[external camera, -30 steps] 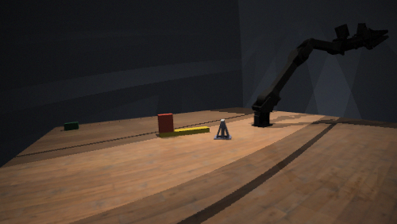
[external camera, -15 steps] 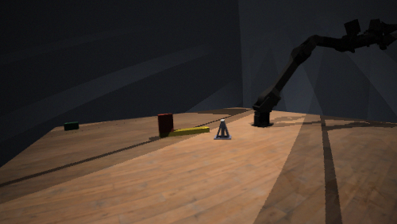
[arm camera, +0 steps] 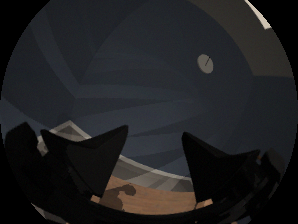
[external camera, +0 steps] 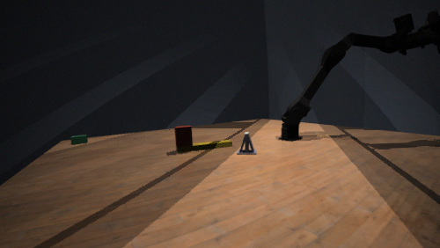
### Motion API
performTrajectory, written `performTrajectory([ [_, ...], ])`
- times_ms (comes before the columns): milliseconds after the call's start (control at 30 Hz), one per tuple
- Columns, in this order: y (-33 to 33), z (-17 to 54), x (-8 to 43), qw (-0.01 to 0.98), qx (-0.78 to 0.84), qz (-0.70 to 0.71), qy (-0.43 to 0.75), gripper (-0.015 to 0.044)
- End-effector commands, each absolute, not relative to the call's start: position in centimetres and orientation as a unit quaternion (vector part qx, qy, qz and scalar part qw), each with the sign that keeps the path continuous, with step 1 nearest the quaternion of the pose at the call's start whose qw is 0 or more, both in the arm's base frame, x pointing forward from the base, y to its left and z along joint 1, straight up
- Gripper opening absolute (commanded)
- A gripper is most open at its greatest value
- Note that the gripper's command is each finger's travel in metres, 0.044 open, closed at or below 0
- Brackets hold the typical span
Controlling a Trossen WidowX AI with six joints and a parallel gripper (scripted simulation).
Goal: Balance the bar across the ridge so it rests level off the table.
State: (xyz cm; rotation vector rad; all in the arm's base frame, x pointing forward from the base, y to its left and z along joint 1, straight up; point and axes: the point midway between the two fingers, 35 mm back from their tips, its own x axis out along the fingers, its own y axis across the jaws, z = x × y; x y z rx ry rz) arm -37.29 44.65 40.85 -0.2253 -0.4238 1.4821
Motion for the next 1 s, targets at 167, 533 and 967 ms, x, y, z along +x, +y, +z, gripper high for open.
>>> performTrajectory([
  [167, 48.1, 40.4, -32.6, 0.728, -0.126, 0.646, -0.193, 0.0315],
  [533, 52.2, 39.9, -25.3, 0.738, -0.211, 0.6, -0.226, 0.0315],
  [967, 55.1, 37.8, -16.0, 0.751, -0.31, 0.54, -0.221, 0.0315],
])
